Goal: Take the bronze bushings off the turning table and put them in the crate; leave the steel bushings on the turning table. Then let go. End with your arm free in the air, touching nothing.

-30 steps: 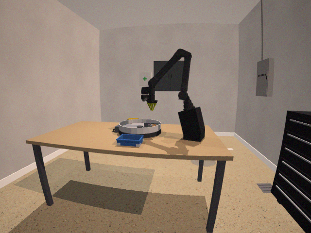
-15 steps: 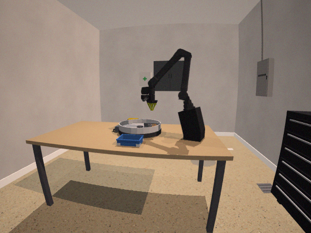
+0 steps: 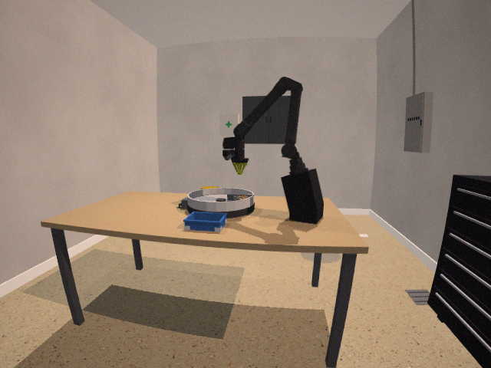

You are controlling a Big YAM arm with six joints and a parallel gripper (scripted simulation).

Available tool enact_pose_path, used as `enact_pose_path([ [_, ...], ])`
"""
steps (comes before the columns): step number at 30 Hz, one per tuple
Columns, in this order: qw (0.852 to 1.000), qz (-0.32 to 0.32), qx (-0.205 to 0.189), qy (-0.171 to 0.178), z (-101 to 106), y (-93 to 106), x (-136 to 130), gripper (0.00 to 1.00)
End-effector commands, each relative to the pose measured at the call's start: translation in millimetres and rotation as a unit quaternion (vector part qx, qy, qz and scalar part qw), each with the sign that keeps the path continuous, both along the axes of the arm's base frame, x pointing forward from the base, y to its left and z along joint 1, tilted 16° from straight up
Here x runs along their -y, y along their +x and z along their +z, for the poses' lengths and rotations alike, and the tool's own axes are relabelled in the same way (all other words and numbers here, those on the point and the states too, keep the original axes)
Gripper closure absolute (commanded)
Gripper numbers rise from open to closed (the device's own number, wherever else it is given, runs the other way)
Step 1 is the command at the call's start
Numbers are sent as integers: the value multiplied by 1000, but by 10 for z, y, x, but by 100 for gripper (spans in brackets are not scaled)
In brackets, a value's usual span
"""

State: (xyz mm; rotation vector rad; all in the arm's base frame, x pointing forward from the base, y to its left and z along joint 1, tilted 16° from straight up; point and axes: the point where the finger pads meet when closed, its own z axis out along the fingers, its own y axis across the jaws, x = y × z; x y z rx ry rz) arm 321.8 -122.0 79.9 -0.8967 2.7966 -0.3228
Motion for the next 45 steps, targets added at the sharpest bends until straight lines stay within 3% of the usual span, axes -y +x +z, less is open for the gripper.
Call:
enact_pose_path([
  [1, 1000, -11, 15, -3, 159, 101, 62, 81],
  [33, 1000, -8, 14, -3, 145, 97, 56, 81],
  [36, 1000, 17, 2, -5, -14, 59, -18, 81],
  [45, 994, 109, -14, -28, -230, 80, -123, 81],
])
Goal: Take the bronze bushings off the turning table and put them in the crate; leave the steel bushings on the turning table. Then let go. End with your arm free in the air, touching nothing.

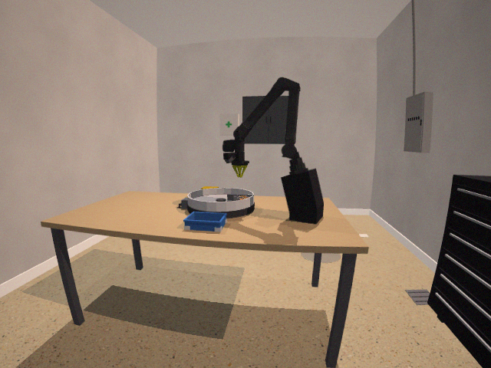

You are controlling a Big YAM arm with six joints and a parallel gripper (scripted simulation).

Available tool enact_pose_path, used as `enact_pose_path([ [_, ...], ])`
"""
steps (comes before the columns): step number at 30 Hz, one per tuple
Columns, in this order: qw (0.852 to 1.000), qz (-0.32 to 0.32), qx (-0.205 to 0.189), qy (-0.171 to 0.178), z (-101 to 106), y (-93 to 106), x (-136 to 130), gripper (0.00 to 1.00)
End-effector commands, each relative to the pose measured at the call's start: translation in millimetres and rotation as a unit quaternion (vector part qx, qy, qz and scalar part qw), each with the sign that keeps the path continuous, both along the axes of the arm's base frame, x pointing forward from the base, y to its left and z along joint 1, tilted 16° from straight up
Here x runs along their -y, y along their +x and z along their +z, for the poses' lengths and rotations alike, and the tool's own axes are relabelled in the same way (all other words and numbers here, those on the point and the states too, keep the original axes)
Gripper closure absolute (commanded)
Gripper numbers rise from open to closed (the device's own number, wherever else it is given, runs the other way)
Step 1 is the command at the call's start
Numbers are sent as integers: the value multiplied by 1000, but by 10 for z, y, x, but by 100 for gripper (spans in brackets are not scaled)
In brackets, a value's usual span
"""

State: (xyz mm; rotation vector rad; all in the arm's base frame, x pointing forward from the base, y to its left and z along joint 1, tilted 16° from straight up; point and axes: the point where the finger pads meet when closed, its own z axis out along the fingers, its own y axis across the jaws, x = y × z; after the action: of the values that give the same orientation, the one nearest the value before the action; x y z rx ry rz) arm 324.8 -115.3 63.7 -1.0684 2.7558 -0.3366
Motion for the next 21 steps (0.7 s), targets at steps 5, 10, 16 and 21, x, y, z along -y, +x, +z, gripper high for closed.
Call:
enact_pose_path([
  [5, 990, 133, -14, -33, -259, 78, -134, 81],
  [10, 978, 203, -25, -50, -425, 102, -201, 81],
  [16, 961, 266, -35, -66, -571, 126, -261, 81],
  [21, 936, 338, -47, -83, -756, 148, -333, 81],
])
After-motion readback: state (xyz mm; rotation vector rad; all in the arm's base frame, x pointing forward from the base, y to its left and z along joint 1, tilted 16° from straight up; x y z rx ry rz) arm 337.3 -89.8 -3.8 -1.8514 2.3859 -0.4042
